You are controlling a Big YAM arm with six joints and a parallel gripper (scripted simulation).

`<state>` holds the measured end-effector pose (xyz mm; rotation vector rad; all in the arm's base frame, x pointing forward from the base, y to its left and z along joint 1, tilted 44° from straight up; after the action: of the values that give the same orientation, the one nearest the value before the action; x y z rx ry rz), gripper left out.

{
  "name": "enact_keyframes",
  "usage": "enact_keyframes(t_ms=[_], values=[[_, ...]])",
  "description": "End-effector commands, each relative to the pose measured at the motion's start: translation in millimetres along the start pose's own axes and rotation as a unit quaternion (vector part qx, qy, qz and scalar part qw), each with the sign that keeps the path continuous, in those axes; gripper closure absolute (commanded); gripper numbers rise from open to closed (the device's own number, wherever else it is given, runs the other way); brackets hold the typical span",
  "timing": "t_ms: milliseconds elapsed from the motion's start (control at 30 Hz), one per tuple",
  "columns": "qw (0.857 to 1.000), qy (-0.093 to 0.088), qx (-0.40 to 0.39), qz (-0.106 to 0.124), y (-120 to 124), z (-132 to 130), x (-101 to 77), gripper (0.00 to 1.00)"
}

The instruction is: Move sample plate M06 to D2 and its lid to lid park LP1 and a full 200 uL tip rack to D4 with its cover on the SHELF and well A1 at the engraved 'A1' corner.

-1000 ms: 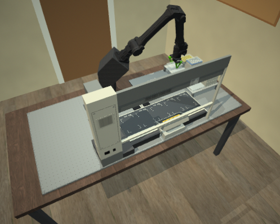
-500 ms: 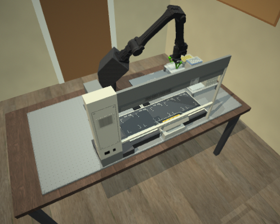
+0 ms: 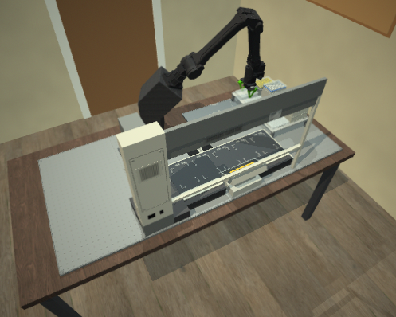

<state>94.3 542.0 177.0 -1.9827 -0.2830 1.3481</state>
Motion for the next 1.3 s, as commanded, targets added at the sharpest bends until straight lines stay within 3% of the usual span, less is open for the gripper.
enact_keyframes(t_ms=[0,1267], values=[[1.0,-0.003,0.005,-0.021,-20.0,-1.4,-3.1,1.0],[1.0,-0.004,0.008,-0.028,-25.6,-2.6,-7.6,1.0]])
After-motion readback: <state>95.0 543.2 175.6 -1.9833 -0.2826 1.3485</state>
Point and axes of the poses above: the point where the finger pads meet when closed, its own x axis out along the fingers, its own z axis across the jaws, y = z × x, the point moved 4 cm from there along -x, back along the fingers, and after that the axes turned 9 degrees about x, right-handed, at the moved point
